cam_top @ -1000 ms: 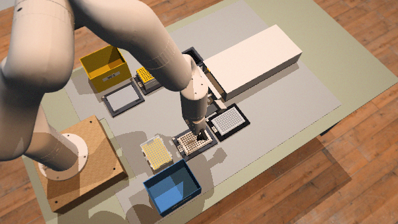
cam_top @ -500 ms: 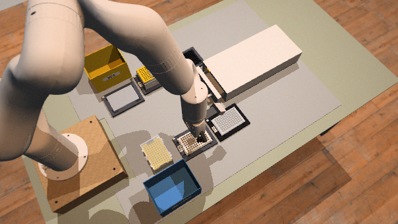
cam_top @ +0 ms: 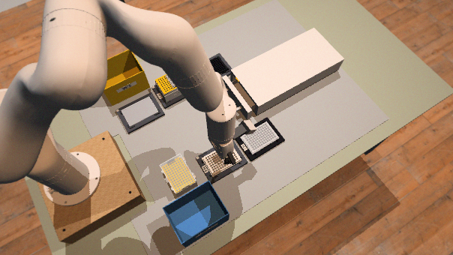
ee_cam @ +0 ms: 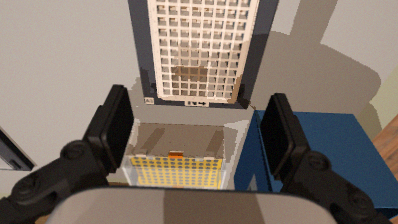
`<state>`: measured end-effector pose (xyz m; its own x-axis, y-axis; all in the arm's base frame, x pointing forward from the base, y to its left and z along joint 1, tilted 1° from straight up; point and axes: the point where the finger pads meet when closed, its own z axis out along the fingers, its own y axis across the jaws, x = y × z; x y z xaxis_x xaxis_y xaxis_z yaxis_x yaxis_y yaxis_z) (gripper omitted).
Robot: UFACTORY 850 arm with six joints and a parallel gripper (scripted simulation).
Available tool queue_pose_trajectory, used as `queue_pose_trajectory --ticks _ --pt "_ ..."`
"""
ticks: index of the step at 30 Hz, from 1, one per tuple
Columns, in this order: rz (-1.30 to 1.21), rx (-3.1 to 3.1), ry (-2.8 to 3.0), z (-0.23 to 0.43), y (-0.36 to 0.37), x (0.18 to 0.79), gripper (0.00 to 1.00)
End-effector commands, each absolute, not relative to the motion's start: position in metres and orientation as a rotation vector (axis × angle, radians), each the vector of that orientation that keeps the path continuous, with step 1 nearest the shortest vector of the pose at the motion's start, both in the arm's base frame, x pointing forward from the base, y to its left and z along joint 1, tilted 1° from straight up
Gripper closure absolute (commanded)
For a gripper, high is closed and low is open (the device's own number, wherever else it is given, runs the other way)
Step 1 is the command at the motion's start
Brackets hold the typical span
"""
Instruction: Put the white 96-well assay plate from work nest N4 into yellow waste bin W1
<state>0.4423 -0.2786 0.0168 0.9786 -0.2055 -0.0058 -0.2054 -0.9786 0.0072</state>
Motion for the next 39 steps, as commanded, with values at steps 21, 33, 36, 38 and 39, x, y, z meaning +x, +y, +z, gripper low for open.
queue_pose_trajectory --ticks 21,33,36,38,39 --pt "-0.008 3.117 -0.324 -0.017 -0.279 0.443 0.0" --pt "-0.008 3.117 -0.324 -0.037 -0.28 0.443 0.0" --pt "-0.008 3.117 -0.324 -0.037 -0.279 0.443 0.0" --pt "-0.008 3.117 -0.324 -0.037 -0.28 0.443 0.0" --pt "-0.008 3.117 -0.324 -0.037 -0.28 0.443 0.0"
